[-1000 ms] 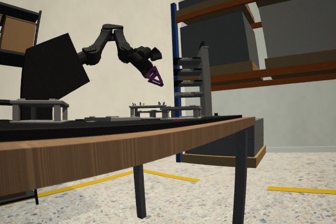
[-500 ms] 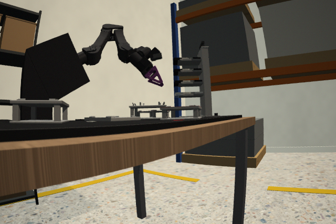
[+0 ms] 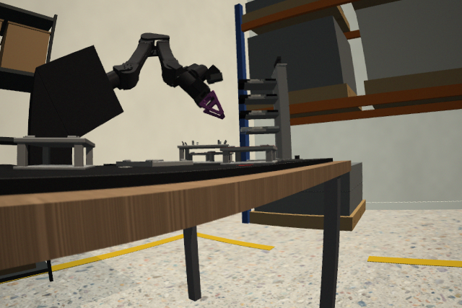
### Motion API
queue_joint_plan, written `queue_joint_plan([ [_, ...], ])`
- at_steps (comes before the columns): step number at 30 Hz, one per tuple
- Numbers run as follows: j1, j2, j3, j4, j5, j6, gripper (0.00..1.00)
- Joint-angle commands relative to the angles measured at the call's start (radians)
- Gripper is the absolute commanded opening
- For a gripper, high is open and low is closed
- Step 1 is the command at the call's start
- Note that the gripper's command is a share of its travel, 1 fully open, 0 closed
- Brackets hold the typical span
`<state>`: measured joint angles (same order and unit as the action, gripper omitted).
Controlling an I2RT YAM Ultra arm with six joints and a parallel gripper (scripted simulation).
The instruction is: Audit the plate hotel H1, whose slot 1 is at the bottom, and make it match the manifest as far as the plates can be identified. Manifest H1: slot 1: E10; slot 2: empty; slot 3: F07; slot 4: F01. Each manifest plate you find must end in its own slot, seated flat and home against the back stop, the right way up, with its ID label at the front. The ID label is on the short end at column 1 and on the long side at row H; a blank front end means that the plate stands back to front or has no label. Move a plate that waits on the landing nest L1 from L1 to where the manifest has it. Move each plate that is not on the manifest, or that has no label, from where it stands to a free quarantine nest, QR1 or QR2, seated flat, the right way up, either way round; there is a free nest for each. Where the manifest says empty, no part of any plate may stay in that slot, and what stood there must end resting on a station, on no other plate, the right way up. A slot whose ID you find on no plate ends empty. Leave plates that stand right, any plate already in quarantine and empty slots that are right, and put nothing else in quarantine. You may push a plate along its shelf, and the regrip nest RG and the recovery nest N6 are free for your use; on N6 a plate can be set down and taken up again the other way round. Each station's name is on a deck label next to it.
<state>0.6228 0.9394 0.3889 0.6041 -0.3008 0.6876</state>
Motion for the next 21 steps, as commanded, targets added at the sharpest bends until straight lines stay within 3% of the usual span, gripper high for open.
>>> queue_joint_plan([
  [1,-0.008,-0.003,0.004,0.006,0.002,0.001,1.0],
  [9,-0.008,-0.003,0.004,0.006,0.002,0.001,1.0],
  [21,0.014,-0.064,-0.057,0.005,0.023,-0.001,1.0],
])
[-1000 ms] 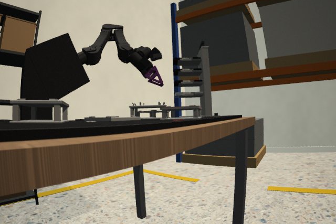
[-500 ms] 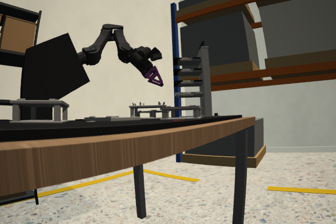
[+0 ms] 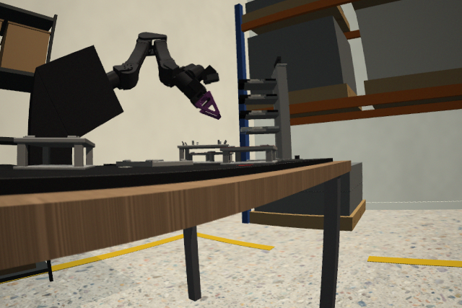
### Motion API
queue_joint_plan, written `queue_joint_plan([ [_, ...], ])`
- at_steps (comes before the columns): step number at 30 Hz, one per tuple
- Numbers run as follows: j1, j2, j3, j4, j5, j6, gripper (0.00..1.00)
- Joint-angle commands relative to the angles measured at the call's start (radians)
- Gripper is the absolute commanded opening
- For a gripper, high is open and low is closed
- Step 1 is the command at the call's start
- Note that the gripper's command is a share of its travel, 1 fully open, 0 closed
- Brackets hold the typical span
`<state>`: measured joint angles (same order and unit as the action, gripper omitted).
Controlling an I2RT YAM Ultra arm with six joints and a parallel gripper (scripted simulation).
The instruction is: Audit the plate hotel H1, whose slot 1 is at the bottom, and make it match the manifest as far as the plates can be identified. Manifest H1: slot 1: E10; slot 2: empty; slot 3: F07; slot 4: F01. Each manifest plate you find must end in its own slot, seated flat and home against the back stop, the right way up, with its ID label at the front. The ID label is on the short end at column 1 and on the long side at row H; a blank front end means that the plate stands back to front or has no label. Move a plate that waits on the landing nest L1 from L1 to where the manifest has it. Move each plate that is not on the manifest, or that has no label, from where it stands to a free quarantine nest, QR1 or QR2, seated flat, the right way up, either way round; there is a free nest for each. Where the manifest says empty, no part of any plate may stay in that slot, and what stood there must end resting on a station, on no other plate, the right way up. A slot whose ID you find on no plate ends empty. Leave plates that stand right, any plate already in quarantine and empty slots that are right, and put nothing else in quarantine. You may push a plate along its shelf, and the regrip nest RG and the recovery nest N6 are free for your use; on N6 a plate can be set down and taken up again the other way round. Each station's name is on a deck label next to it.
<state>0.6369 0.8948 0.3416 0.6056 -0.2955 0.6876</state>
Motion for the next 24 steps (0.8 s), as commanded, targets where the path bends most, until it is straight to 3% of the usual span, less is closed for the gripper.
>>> queue_joint_plan([
  [1,0.003,-0.026,-0.016,0.003,0.021,-0.001,1.0],
  [6,0.016,-0.059,-0.046,-0.001,0.034,-0.001,1.0],
  [24,0.115,0.09,-0.062,0.163,0.133,-0.007,1.0],
])
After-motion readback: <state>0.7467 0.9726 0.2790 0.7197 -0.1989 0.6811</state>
